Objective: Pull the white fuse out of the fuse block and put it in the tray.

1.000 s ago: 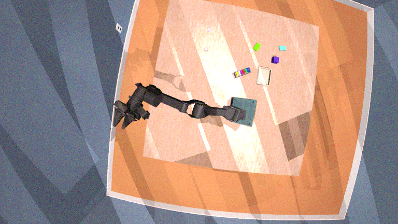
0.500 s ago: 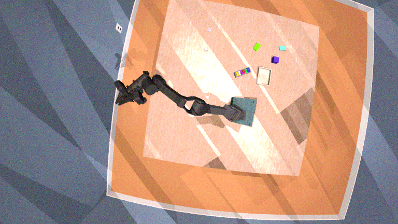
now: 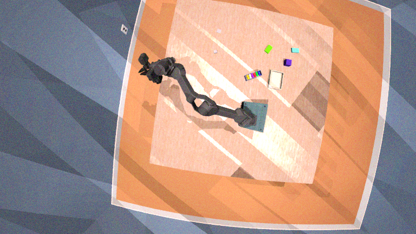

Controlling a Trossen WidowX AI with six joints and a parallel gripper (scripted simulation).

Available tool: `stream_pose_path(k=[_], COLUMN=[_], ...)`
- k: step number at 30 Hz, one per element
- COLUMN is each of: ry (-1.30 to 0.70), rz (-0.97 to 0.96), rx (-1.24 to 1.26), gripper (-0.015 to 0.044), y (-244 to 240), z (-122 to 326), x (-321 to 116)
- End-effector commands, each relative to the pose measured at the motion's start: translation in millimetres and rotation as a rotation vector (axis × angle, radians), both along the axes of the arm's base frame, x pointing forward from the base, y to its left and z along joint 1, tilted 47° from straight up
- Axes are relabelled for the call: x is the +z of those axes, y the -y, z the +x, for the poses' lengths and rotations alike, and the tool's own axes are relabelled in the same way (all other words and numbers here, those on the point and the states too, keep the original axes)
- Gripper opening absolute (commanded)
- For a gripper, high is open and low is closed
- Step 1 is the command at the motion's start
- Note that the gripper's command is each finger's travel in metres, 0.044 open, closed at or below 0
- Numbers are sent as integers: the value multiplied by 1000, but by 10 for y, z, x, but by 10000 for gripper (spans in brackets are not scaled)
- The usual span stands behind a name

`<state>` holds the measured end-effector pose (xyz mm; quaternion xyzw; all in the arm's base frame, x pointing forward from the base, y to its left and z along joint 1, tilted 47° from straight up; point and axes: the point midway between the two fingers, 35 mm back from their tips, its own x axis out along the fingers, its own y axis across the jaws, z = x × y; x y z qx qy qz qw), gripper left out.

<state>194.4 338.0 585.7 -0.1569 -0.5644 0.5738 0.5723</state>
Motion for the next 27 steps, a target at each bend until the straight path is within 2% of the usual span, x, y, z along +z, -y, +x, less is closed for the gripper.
stream_pose_path(k=[1,8,15,21,27], ry=[-131,-384,-664,-921,-1205], rz=[-111,-302,-468,-596,-718], rx=[-101,-276,-431,-545,-633], gripper=[62,62,62,62,62], y=[-76,57,460,965,1599], z=[573,1512,2210,2562,2645], x=[-422,-1295,-2264,-3127,-4015])
